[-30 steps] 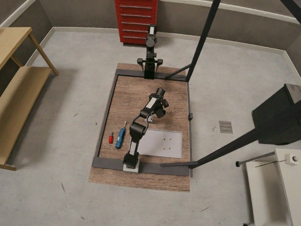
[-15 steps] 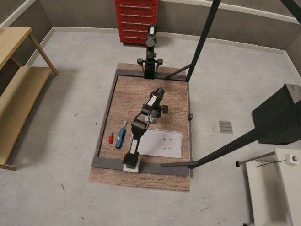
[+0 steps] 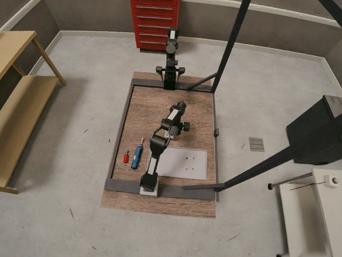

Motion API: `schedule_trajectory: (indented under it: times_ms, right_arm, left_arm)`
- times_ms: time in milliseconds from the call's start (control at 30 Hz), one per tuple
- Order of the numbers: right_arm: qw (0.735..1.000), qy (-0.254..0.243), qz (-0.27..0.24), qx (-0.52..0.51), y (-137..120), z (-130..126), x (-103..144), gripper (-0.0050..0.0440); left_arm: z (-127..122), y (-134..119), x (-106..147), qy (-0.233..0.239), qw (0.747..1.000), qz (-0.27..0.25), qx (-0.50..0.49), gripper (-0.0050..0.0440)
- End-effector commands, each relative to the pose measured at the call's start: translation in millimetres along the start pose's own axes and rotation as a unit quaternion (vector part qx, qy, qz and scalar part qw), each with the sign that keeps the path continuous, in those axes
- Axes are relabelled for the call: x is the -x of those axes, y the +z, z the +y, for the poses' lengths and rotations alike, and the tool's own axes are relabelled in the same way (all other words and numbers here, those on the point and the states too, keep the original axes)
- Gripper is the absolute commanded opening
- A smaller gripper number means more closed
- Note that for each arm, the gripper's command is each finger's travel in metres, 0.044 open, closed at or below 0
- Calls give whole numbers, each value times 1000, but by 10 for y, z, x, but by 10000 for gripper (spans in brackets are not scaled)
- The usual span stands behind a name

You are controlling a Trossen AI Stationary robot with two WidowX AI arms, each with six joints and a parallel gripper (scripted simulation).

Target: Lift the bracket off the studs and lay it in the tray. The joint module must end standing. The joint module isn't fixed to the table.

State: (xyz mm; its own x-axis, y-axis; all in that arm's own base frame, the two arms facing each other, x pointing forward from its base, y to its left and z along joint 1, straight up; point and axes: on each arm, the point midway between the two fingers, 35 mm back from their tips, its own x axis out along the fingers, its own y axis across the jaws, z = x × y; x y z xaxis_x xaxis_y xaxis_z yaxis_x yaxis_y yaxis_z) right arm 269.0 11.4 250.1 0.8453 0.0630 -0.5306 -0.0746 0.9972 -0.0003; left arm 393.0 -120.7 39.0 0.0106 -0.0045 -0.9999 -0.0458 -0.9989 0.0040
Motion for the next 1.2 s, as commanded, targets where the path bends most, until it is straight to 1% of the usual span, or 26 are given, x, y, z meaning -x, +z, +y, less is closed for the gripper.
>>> schedule_trajectory:
  times_ms: [0, 267, 500, 667, 700, 767, 800, 933, 967, 1033, 1067, 1133, 1167]
  right_arm:
    - [1000, 0, -8, 1, 46, 0, 32, 440]
    - [1000, 0, -8, 1, 46, 0, 32, 440]
    - [1000, 0, -8, 1, 46, 0, 32, 440]
    - [1000, 0, -8, 1, 46, 0, 32, 440]
    - [1000, 0, -8, 1, 46, 0, 32, 440]
    - [1000, 0, -8, 1, 46, 0, 32, 440]
    - [1000, 0, -8, 1, 46, 0, 32, 440]
    - [1000, 0, -8, 1, 46, 0, 32, 440]
    - [1000, 0, -8, 1, 46, 0, 32, 440]
    - [1000, 0, -8, 1, 46, 0, 32, 440]
    - [1000, 0, -8, 1, 46, 0, 32, 440]
    - [1000, 0, -8, 1, 46, 0, 32, 440]
    - [1000, 0, -8, 1, 46, 0, 32, 440]
  left_arm:
    - [-14, 9, -131, -2, 1000, -1, -1, 130]
    - [-14, 10, -355, -2, 1000, -1, -1, 130]
    - [-15, 11, -429, -2, 1000, -1, -1, 130]
    - [-9, -13, -403, -1, 1000, 3, -1, 130]
    - [-7, -17, -387, 0, 1000, 5, -1, 111]
    - [3, -34, -340, 2, 1000, 10, 0, 111]
    - [3, -34, -340, 2, 1000, 10, 0, 91]
    - [3, -34, -340, 2, 1000, 10, 0, 91]
    - [3, -34, -340, 2, 1000, 10, 0, 71]
    - [3, -34, -340, 2, 1000, 10, 0, 71]
    - [3, -34, -340, 2, 1000, 10, 0, 51]
    - [3, -34, -340, 2, 1000, 10, 0, 51]
    - [3, -34, -340, 2, 1000, 10, 0, 31]
